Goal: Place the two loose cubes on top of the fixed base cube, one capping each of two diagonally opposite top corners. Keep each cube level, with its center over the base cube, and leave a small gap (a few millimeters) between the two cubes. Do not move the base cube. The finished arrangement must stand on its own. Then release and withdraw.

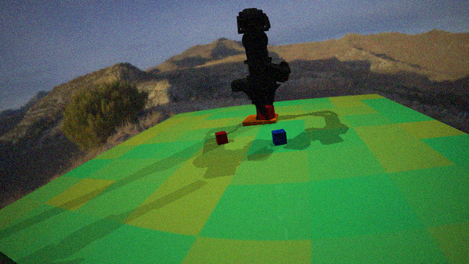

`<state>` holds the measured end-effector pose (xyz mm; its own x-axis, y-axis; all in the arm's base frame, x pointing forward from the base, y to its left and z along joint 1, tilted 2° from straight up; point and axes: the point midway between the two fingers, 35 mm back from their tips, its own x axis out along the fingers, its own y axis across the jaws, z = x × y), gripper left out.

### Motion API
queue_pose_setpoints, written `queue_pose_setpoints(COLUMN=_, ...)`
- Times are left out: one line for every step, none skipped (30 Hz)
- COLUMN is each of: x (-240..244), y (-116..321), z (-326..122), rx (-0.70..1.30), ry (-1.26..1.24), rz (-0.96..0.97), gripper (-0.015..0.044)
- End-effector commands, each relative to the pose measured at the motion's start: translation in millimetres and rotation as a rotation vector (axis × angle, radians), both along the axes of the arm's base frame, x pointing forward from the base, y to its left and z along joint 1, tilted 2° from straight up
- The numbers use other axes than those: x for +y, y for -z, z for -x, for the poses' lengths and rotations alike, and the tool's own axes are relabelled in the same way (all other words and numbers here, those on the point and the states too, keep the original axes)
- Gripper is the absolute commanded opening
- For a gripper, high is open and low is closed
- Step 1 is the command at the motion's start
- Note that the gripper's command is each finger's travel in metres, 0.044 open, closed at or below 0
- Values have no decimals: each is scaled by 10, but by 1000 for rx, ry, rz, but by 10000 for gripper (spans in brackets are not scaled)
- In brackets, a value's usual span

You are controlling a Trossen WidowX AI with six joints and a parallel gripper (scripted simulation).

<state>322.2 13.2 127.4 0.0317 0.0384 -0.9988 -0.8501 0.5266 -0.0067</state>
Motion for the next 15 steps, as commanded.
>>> queue_pose_setpoints(x=129, y=35, z=13, rx=-2, ry=18, rz=3, gripper=105)
queue_pose_setpoints(x=160, y=44, z=17, rx=-2, ry=22, rz=2, gripper=105)
queue_pose_setpoints(x=191, y=53, z=22, rx=-2, ry=25, rz=2, gripper=105)
queue_pose_setpoints(x=222, y=62, z=27, rx=-2, ry=29, rz=1, gripper=105)
queue_pose_setpoints(x=253, y=71, z=33, rx=-1, ry=32, rz=1, gripper=105)
queue_pose_setpoints(x=284, y=80, z=38, rx=-1, ry=36, rz=0, gripper=105)
queue_pose_setpoints(x=315, y=89, z=44, rx=-1, ry=39, rz=0, gripper=105)
queue_pose_setpoints(x=346, y=97, z=51, rx=-1, ry=43, rz=-1, gripper=105)
queue_pose_setpoints(x=377, y=106, z=58, rx=-1, ry=46, rz=-1, gripper=105)
queue_pose_setpoints(x=407, y=115, z=65, rx=0, ry=49, rz=-2, gripper=105)
queue_pose_setpoints(x=432, y=122, z=71, rx=0, ry=52, rz=-2, gripper=105)
queue_pose_setpoints(x=447, y=127, z=74, rx=0, ry=54, rz=-2, gripper=105)
queue_pose_setpoints(x=452, y=128, z=76, rx=0, ry=54, rz=-2, gripper=105)
queue_pose_setpoints(x=452, y=128, z=76, rx=0, ry=54, rz=-2, gripper=105)
queue_pose_setpoints(x=452, y=128, z=76, rx=0, ry=54, rz=-2, gripper=105)
